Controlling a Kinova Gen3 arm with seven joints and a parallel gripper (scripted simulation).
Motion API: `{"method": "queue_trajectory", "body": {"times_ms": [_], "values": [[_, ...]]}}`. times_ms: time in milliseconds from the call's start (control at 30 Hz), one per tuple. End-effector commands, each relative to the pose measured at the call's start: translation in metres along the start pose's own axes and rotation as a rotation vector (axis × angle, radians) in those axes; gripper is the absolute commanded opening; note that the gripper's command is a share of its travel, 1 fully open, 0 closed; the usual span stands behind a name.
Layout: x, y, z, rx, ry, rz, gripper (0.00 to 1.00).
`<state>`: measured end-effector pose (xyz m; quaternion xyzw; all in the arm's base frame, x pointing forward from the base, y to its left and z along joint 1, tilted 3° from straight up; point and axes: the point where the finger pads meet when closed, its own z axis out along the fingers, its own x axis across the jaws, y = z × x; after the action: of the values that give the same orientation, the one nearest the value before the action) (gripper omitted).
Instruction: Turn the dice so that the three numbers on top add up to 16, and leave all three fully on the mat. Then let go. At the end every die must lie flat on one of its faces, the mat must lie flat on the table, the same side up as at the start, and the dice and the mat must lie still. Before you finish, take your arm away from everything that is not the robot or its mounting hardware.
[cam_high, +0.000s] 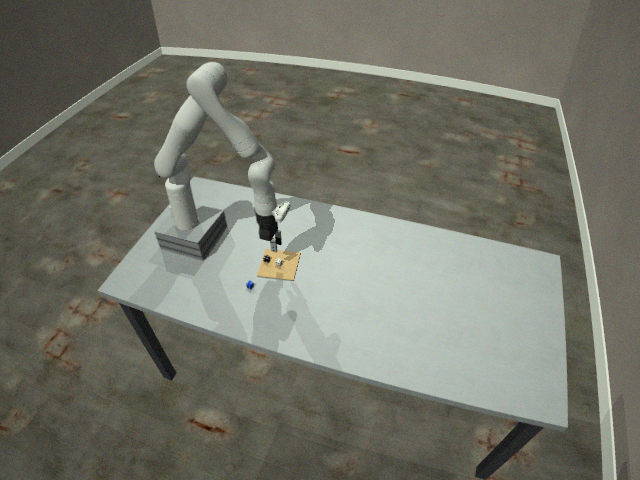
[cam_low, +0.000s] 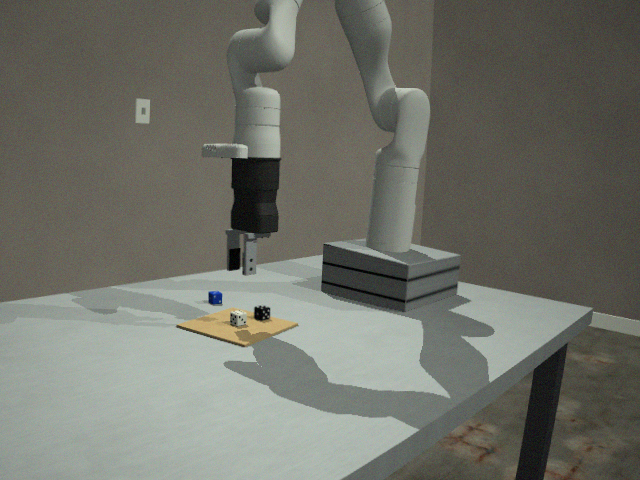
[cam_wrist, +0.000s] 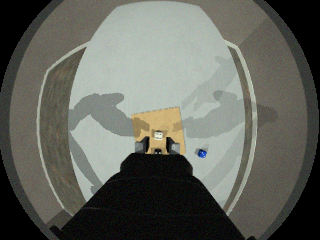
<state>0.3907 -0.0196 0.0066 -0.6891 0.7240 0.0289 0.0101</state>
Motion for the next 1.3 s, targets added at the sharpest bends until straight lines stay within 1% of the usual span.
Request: {"method": "queue_trajectory", "body": {"times_ms": [0,67,100,733,800,833,900,1000,1067,1133,1167,1200,1267], "values": [[0.001,-0.003,-0.006,0.012,0.001,0.003,0.7],[0.001,-0.003,-0.006,0.012,0.001,0.003,0.7],[0.001,-0.003,-0.006,0.012,0.001,0.003,1.0],[0.001,-0.003,-0.006,0.012,0.001,0.003,1.0],[0.004,-0.003,-0.006,0.012,0.001,0.007,1.0],[0.01,-0.002,-0.005,0.012,0.001,0.016,1.0],[0.032,0.004,-0.003,0.012,0.002,0.05,1.0],[0.082,0.023,0.003,0.012,0.002,0.13,1.0],[0.082,0.023,0.003,0.012,0.002,0.13,1.0],[0.111,0.038,0.007,0.012,0.001,0.182,1.0],[0.122,0.045,0.009,0.012,0.001,0.202,1.0],[0.13,0.05,0.01,0.012,0.0,0.217,1.0],[0.136,0.054,0.011,0.012,0.0,0.229,1.0]]}}
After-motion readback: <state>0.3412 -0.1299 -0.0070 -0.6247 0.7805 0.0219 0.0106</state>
